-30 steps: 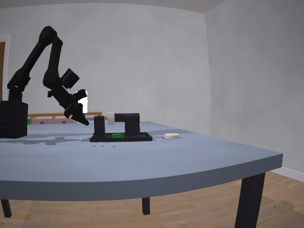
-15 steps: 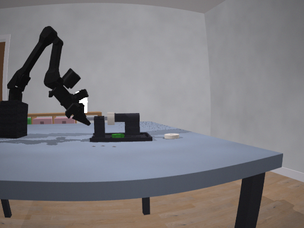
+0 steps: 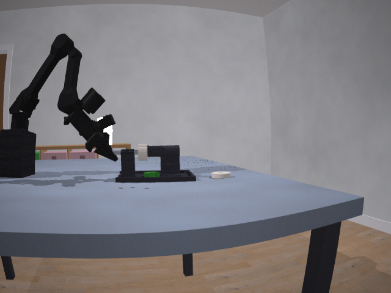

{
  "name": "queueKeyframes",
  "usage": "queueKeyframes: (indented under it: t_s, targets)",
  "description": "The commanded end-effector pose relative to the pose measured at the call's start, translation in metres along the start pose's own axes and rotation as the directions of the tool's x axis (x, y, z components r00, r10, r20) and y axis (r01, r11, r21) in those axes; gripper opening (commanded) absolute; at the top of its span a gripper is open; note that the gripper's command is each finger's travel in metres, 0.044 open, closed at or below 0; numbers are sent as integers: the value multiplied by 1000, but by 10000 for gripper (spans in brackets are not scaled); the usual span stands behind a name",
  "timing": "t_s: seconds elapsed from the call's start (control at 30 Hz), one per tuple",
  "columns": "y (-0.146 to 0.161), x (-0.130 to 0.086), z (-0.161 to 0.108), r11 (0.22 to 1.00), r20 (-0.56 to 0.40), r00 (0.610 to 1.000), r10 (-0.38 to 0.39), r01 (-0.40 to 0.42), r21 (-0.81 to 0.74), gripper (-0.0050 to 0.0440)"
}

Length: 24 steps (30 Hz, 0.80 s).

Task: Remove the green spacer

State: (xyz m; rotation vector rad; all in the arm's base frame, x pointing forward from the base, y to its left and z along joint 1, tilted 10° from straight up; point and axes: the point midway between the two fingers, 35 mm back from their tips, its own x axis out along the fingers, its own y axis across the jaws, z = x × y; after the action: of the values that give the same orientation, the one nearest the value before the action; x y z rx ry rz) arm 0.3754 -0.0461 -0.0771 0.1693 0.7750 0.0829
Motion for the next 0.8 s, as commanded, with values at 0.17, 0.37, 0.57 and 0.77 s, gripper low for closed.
queueKeyframes:
  t_s: [0.17,0.37,0.57,0.77]
  targets:
    - [-1,2,6,1000,14,1000,-1,1,-2,0]
    - [-1,3,6,1000,14,1000,-1,1,-2,0]
    - [-1,3,7,1000,14,1000,-1,1,-2,0]
    - [-1,4,7,1000,14,1000,-1,1,-2,0]
